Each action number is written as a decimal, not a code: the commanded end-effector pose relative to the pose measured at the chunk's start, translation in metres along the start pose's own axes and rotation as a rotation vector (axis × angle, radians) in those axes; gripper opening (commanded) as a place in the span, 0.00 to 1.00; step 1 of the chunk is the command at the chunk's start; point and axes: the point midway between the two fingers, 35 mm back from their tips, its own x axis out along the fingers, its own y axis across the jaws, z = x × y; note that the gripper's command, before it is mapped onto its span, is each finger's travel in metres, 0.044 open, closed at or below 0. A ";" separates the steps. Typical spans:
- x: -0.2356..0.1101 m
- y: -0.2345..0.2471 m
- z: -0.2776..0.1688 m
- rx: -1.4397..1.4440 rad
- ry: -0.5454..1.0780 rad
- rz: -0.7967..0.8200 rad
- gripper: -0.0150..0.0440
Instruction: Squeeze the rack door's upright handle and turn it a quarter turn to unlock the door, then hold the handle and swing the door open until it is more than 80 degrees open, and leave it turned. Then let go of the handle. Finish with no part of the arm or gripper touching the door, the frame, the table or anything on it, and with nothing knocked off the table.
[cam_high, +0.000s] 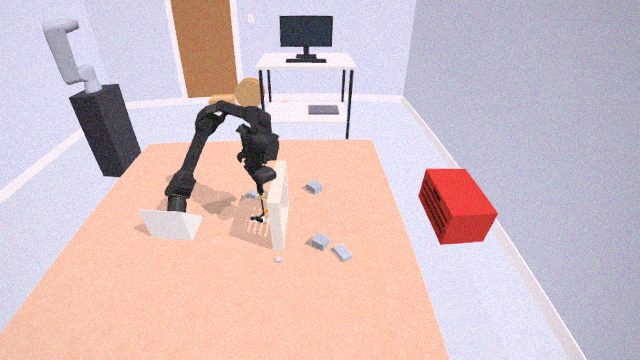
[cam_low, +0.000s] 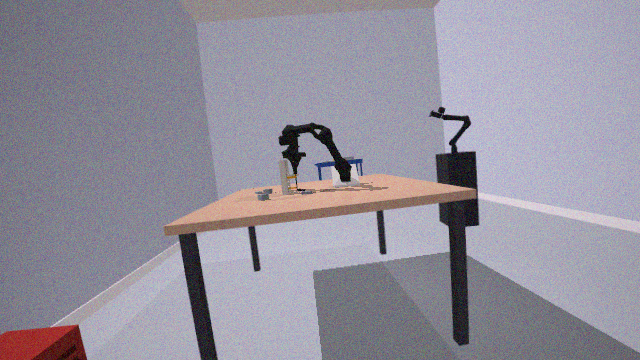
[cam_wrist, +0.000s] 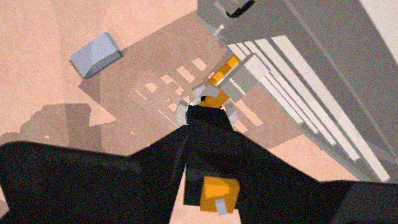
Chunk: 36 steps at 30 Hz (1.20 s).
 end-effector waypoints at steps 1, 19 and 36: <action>0.001 0.000 0.000 -0.185 0.010 -0.001 0.28; 0.001 0.001 0.001 -1.077 0.034 0.006 0.28; 0.001 0.001 0.001 -1.200 0.037 0.009 0.59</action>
